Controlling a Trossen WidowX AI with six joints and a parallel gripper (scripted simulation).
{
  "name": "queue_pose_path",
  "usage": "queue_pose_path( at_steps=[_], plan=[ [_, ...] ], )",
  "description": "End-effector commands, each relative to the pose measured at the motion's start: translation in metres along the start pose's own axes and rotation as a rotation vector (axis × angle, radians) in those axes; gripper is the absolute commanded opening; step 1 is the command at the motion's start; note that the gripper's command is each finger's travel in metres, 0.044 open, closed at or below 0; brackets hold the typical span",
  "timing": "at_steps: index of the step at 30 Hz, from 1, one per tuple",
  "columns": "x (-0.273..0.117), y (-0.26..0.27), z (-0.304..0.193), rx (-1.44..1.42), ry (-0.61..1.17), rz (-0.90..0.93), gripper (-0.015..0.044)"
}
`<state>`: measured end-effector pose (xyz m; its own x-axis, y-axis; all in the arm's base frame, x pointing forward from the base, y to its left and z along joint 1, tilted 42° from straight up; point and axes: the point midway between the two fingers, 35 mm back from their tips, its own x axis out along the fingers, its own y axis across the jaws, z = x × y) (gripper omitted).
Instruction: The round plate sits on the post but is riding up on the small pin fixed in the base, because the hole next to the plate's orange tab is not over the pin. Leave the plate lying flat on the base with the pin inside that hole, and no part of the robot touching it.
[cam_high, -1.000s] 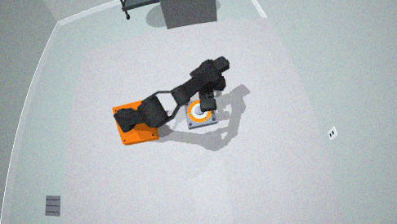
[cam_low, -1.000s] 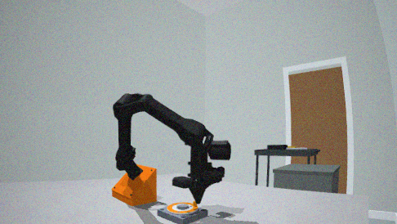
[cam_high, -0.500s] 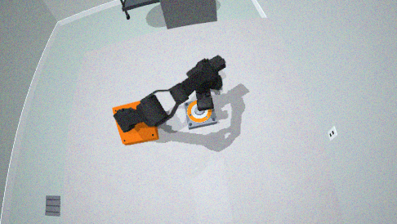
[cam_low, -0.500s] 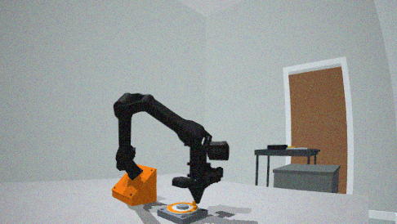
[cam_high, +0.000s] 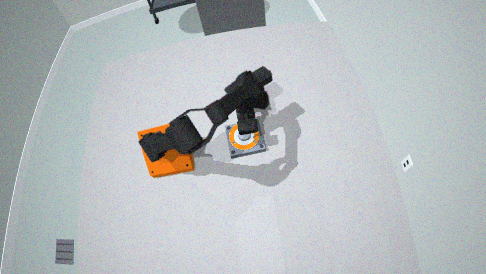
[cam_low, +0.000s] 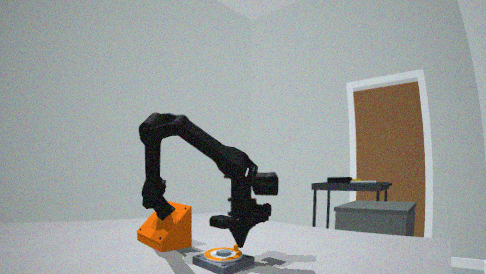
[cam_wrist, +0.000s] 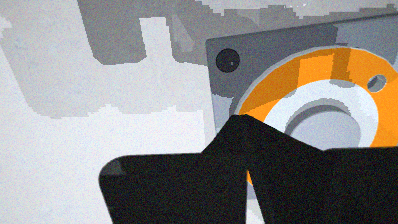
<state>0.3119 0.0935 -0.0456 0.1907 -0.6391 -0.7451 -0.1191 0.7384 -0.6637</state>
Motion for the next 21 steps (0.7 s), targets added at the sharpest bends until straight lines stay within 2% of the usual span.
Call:
queue_pose_path(
  at_steps=[1,8,16,21],
  plan=[
    [0.002,0.001,-0.006,-0.002,0.009,0.0,0.0],
    [0.001,0.002,-0.009,-0.002,0.009,0.0,0.0],
    [-0.042,0.001,-0.012,-0.003,0.009,0.002,0.0],
    [-0.04,0.001,-0.014,-0.011,0.009,-0.002,0.0]
  ],
)
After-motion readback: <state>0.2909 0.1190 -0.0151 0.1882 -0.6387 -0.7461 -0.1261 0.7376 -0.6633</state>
